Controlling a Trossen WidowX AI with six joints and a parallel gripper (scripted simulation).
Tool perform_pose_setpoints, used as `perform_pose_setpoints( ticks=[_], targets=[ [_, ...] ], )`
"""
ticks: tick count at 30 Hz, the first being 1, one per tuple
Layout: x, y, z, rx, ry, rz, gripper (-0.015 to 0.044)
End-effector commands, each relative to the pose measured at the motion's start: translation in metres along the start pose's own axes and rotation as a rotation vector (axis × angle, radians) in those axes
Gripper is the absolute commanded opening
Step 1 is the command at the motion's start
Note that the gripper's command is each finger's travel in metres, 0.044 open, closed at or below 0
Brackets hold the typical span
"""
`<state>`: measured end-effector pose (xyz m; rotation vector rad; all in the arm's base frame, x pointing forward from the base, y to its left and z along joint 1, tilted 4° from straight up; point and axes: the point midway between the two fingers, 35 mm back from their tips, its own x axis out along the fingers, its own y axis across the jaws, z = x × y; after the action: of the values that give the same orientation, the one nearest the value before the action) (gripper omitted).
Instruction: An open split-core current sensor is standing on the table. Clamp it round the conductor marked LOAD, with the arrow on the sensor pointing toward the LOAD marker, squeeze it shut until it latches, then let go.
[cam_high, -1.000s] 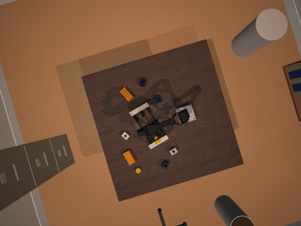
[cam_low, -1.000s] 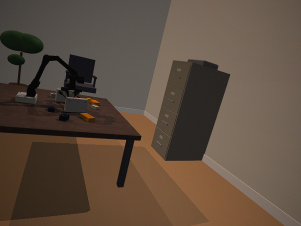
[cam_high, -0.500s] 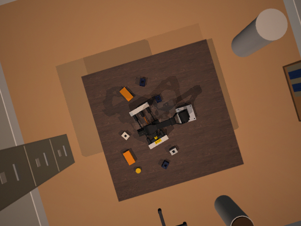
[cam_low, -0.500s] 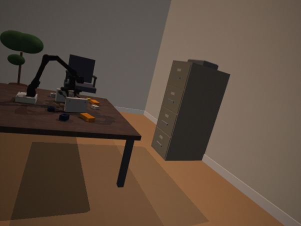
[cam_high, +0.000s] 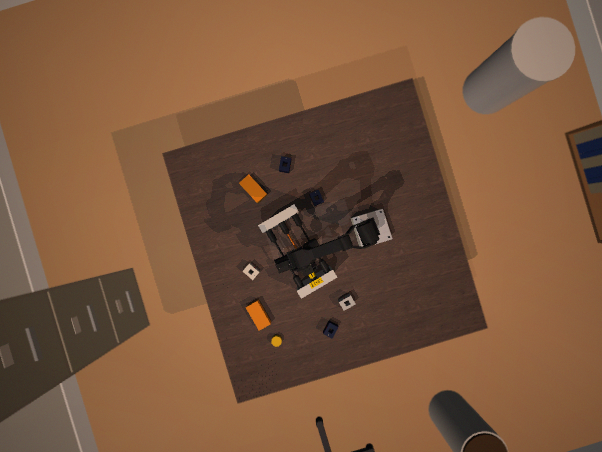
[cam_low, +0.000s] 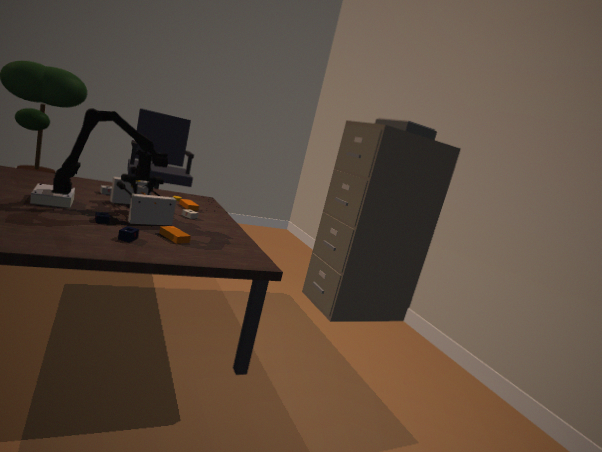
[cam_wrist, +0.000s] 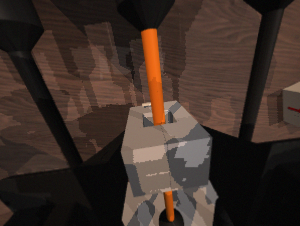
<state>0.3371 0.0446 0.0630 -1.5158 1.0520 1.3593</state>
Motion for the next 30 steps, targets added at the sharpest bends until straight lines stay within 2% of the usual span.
perform_pose_setpoints(
  ticks=[1,29,30],
  targets=[
    [-0.0002,0.0001,0.0000,0.000,0.000,0.001,0.0260],
    [-0.0002,0.0001,0.0000,0.000,0.000,0.001,0.0260],
    [-0.0002,0.0001,0.0000,0.000,0.000,0.001,0.0286]
  ],
)
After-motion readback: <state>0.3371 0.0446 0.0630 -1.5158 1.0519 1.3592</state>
